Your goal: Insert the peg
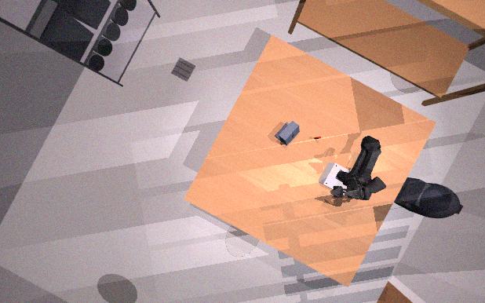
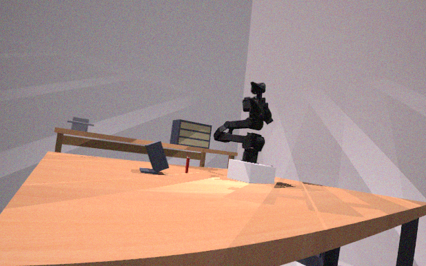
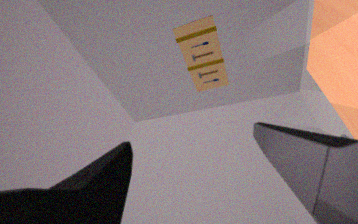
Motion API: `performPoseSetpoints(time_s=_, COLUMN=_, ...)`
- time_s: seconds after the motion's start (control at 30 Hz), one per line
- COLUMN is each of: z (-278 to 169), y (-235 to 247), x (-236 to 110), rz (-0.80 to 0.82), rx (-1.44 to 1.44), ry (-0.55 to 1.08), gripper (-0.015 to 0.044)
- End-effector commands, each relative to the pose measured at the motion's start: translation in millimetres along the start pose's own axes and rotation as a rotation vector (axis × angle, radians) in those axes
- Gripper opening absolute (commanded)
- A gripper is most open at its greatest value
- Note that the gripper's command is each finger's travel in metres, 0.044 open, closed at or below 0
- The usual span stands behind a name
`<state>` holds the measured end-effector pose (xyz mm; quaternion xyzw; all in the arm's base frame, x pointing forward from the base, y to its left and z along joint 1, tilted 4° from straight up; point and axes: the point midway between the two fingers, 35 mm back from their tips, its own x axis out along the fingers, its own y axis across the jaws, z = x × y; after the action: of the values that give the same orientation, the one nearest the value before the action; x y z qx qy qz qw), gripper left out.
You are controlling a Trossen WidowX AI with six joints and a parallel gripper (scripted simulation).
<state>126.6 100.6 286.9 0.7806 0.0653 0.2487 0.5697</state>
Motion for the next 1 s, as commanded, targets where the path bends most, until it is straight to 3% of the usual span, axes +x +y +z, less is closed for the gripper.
performPoseSetpoints(time_s=0.0, z=0, y=0, x=0, rz=0.0, rx=-0.004, ry=0.0, gripper=0.0426)
performPoseSetpoints(time_s=0.97, z=-7, y=-3, x=39, rz=-0.081, rx=-0.594, ry=-0.083, gripper=0.044)
